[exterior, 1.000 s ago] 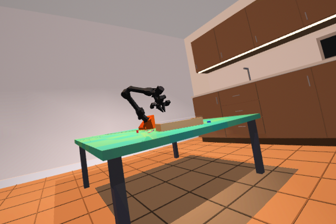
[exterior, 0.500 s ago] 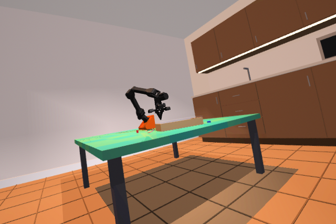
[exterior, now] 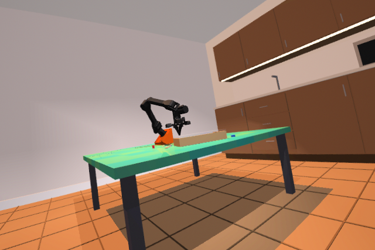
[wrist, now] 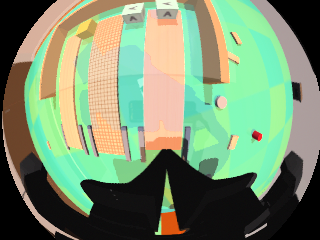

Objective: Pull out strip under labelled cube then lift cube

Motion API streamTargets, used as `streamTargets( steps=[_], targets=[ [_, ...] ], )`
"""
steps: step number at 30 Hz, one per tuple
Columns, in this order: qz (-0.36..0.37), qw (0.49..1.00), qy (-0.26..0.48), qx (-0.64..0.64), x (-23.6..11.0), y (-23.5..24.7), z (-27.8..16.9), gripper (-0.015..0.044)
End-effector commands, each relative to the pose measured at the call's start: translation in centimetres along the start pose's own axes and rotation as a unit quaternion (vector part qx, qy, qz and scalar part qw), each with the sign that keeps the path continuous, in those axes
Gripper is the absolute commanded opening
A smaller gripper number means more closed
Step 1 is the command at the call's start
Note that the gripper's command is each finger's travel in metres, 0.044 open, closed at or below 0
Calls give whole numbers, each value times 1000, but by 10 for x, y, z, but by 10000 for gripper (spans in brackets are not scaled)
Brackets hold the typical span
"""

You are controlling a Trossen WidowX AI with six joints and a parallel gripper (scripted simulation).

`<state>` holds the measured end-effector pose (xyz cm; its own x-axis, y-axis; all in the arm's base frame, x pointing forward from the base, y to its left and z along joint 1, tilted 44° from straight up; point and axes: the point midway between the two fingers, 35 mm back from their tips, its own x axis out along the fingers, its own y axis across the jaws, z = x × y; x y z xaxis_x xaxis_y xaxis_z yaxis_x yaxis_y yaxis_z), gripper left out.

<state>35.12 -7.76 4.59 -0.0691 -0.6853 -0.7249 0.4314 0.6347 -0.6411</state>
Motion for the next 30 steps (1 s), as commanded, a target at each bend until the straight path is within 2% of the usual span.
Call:
streamTargets(
  steps=[1, 30],
  targets=[
    [0, 1000, 1, -3, 8, 1, 0, 0],
    [-1, 1000, 0, -3, 55, 1, -4, 0]
  ],
)
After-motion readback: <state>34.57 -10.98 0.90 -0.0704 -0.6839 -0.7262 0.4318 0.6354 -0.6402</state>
